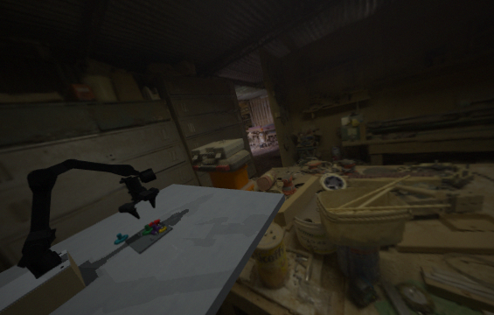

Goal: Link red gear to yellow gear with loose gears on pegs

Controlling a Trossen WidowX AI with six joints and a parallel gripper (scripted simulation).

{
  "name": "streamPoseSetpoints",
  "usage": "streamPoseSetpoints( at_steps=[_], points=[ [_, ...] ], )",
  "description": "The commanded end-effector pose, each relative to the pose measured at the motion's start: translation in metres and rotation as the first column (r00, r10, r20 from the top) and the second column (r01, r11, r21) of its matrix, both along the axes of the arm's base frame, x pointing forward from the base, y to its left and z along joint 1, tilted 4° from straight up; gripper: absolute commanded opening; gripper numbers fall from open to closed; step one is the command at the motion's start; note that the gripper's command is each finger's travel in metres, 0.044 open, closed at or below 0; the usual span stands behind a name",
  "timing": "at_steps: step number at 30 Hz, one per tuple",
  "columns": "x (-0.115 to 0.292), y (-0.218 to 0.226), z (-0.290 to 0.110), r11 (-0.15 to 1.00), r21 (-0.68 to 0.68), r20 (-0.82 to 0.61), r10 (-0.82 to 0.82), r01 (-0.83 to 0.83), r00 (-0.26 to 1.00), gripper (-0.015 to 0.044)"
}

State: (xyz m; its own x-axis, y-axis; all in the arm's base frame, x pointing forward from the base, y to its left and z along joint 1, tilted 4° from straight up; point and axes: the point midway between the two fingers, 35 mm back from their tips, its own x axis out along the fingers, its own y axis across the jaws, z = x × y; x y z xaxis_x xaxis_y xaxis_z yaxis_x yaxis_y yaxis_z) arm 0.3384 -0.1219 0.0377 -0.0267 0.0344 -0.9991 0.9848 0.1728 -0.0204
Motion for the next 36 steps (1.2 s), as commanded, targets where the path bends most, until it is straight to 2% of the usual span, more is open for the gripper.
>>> streamPoseSetpoints(
  at_steps=[1, 12, 14, 18, 24, 31, 36],
  points=[
    [0.000, 0.000, 0.001, 1.000, 0.000, -0.001, 0.000, 0.000, 1.000, 0.0440],
    [0.000, 0.000, 0.001, 1.000, 0.000, -0.001, 0.000, 0.000, 1.000, 0.0440],
    [0.002, 0.012, 0.002, 1.000, 0.000, 0.003, 0.014, -0.014, 1.000, 0.0440],
    [0.010, 0.079, 0.014, 0.996, 0.001, 0.022, 0.092, -0.092, 0.996, 0.0440],
    [-0.003, 0.176, 0.029, 0.998, 0.010, 0.020, 0.069, -0.069, 0.997, 0.0440],
    [-0.055, 0.281, 0.048, 0.999, 0.023, 0.006, 0.027, -0.027, 1.000, 0.0440],
    [-0.103, 0.332, 0.059, 1.000, 0.027, -0.008, 0.002, -0.001, 1.000, 0.0440]
  ],
)
